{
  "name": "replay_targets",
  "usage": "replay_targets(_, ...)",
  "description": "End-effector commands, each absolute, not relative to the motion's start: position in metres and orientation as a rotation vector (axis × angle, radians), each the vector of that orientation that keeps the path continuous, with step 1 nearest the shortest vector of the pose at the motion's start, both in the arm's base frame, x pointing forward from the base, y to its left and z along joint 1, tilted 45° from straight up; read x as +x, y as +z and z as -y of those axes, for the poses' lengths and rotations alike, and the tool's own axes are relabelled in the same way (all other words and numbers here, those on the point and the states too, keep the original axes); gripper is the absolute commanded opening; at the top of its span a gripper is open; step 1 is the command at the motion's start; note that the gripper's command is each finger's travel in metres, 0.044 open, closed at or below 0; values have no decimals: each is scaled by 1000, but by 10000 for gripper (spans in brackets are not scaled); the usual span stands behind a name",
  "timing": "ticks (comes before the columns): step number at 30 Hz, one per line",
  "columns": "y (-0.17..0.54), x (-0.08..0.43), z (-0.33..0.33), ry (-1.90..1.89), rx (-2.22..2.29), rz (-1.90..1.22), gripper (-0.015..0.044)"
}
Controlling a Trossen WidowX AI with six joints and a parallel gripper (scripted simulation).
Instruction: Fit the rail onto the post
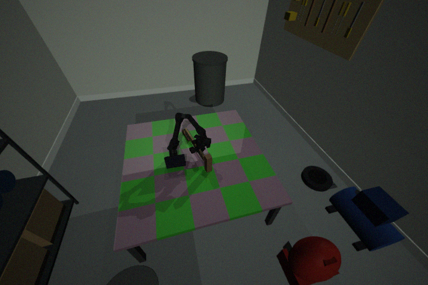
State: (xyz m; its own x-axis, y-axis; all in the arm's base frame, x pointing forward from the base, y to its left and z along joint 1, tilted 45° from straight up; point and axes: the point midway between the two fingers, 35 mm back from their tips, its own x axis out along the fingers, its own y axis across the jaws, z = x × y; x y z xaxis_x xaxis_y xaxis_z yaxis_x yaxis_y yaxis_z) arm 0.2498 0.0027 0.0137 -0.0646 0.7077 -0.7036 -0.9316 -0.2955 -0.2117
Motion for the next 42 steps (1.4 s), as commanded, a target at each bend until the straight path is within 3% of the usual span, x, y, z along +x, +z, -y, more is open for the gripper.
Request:
replay_targets(1,13,251,0,1668,-878,-354,0)
replay_targets(42,5,256,8,1668,-878,-354,0)
